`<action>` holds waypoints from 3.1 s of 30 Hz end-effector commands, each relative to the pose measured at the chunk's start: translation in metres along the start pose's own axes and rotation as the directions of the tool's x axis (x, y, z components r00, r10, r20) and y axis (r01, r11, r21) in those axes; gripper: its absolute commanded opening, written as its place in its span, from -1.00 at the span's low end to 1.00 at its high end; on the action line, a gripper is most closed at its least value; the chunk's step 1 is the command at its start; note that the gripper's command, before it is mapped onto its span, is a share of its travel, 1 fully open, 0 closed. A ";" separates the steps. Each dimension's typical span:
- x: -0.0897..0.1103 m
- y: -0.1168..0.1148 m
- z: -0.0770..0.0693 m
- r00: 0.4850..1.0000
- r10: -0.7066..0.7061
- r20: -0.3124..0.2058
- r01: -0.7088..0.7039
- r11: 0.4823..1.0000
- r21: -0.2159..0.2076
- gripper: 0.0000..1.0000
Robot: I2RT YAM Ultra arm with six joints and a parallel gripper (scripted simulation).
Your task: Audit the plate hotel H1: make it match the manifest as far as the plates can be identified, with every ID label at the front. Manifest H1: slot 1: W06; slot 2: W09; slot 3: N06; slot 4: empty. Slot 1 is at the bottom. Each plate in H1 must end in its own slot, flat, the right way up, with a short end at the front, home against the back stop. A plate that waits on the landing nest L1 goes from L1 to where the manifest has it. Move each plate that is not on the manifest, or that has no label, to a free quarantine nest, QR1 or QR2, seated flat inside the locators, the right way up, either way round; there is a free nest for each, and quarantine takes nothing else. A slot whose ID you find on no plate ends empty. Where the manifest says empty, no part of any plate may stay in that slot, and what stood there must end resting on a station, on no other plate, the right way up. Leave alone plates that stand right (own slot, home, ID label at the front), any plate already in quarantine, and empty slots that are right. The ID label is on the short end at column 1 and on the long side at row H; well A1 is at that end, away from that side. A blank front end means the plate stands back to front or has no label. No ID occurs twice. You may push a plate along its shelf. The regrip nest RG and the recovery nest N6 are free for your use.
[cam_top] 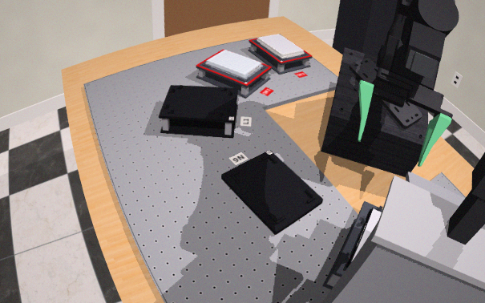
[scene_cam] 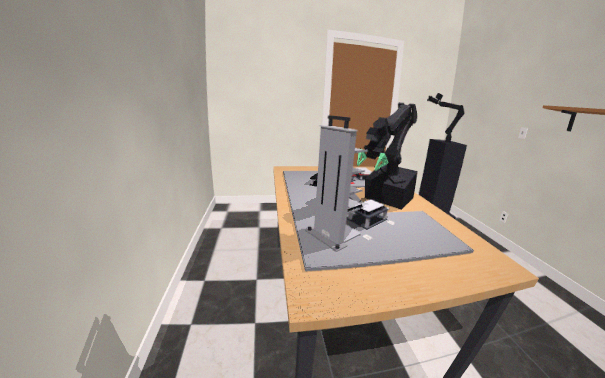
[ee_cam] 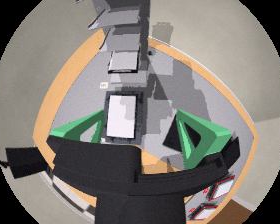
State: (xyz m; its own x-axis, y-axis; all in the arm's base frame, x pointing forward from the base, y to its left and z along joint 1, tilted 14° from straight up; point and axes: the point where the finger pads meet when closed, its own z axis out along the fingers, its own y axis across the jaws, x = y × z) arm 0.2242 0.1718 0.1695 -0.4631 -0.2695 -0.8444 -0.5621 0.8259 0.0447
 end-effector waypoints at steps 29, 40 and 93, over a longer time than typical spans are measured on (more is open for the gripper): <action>-0.021 0.060 -0.007 0.997 0.050 0.056 -0.052 0.998 0.037 1.00; 0.014 0.055 0.019 1.000 0.020 0.006 -0.020 0.998 0.061 1.00; 0.029 0.062 0.051 0.997 0.046 0.067 -0.048 0.998 0.029 1.00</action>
State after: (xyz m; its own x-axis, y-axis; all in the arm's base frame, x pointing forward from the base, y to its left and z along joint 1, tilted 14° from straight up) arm 0.2065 0.2333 0.0997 -0.4696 -0.2438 -0.8486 -0.5178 0.8545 0.0411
